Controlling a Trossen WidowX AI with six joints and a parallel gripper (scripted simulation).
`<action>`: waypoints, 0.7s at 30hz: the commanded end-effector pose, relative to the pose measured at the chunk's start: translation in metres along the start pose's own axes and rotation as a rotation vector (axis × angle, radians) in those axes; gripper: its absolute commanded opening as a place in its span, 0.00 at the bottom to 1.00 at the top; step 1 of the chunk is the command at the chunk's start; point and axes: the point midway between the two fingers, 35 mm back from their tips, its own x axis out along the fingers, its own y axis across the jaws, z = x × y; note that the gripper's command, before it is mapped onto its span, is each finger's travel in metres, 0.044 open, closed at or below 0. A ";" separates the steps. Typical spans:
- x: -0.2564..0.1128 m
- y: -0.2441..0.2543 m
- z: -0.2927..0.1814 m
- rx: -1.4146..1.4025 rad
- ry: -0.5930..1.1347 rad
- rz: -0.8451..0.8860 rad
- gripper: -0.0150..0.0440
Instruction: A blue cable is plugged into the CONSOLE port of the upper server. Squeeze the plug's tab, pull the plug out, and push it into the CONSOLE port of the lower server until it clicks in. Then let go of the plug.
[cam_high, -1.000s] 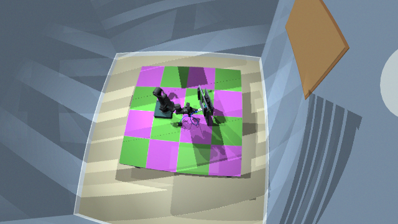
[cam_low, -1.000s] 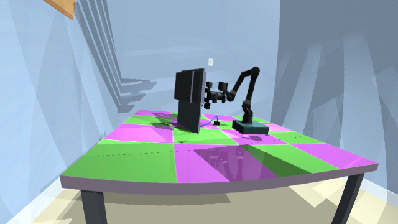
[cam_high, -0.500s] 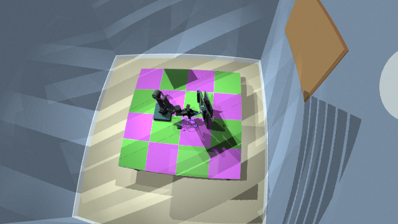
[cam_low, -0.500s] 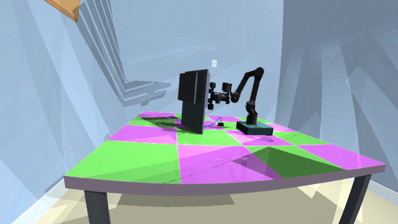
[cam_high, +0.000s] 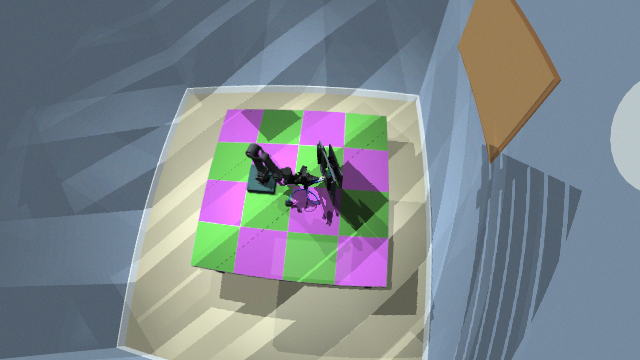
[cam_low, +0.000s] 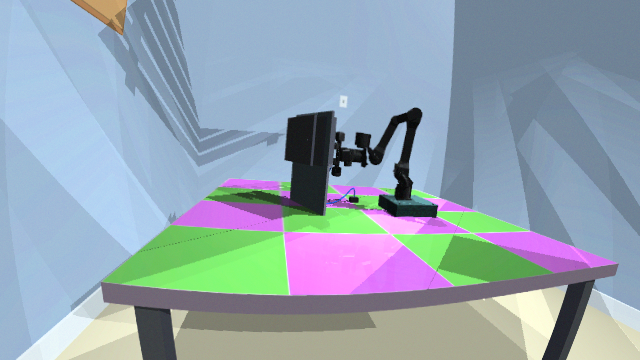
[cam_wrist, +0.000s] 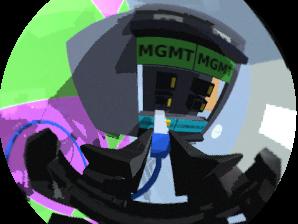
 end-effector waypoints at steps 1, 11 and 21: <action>0.003 -0.001 0.002 0.004 0.000 -0.006 0.25; 0.007 -0.002 0.003 0.004 0.000 -0.007 0.25; 0.010 -0.002 0.007 0.004 0.000 -0.007 0.25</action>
